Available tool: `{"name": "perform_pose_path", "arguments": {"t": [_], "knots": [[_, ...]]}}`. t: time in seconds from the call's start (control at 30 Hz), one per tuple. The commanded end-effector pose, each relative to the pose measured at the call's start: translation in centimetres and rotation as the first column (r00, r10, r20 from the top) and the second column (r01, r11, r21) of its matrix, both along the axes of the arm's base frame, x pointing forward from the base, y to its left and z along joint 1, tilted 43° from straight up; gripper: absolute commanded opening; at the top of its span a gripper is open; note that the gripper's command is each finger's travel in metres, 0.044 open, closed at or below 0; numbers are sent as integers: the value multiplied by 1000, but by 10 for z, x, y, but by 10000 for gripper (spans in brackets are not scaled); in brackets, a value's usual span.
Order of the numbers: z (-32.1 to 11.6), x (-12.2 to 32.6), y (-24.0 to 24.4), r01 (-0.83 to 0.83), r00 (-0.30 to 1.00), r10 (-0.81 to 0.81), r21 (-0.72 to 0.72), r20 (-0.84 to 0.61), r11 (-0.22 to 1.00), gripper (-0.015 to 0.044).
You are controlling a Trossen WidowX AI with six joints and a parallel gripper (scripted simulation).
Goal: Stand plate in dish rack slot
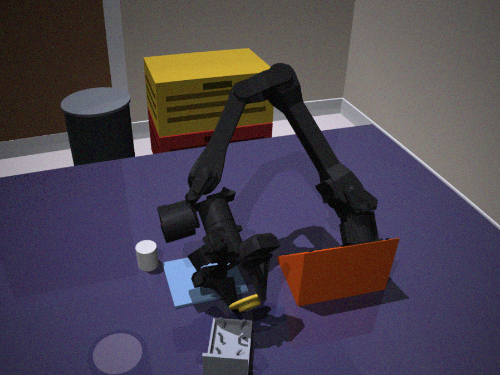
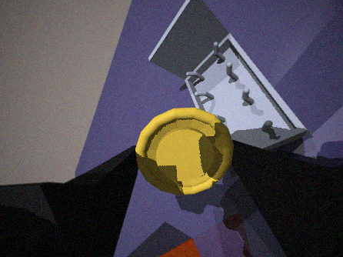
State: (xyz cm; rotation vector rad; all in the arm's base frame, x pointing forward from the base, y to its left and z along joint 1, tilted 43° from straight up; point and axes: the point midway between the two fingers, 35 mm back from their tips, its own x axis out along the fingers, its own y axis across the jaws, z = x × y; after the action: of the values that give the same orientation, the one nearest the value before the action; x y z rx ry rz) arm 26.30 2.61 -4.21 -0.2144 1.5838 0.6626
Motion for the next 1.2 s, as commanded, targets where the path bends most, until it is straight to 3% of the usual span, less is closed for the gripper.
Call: {"name": "perform_pose_path", "arguments": {"t": [0.0,0.6,1.17], "knots": [[-3,-1,-2,-67,996,63,72,60,995,0],[-5,2,-19,-390,854,273,199,442,899,0],[4,2,-37,-633,496,389,16,776,774,0]]}}
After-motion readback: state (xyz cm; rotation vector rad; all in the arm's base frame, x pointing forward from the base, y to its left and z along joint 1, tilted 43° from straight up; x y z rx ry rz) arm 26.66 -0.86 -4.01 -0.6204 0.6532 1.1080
